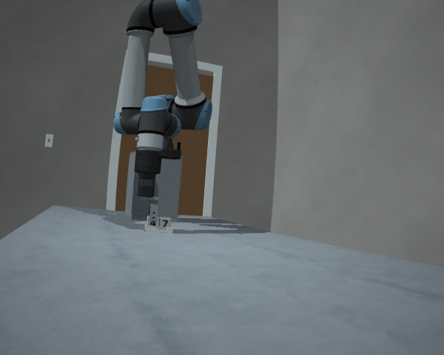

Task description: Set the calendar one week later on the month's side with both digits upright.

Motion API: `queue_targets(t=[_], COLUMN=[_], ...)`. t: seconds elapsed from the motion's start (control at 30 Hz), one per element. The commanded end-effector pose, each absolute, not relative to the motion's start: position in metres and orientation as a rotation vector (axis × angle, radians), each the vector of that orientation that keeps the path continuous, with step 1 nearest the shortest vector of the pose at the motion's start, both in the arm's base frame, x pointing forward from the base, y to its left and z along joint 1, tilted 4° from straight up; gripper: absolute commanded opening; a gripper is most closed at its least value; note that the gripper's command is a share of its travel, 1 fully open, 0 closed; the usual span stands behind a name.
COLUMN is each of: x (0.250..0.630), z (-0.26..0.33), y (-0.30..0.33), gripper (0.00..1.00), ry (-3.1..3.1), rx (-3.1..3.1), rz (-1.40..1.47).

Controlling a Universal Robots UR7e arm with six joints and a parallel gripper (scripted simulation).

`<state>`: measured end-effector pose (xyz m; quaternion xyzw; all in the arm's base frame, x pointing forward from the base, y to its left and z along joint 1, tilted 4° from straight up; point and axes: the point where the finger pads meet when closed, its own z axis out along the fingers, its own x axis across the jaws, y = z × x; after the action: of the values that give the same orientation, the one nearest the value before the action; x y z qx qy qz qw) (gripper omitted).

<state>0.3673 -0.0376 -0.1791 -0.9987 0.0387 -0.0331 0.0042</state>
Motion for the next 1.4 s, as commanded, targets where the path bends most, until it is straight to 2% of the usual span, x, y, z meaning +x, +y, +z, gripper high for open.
queue_targets(t=[0.0,1.37], x=[0.3680,0.3683], z=[-0.1874,-0.1911], y=[-0.0376,-0.0376], gripper=[0.90,0.90], ry=[0.121,0.121], rx=[-3.130,-3.130], rz=[-0.105,-0.105])
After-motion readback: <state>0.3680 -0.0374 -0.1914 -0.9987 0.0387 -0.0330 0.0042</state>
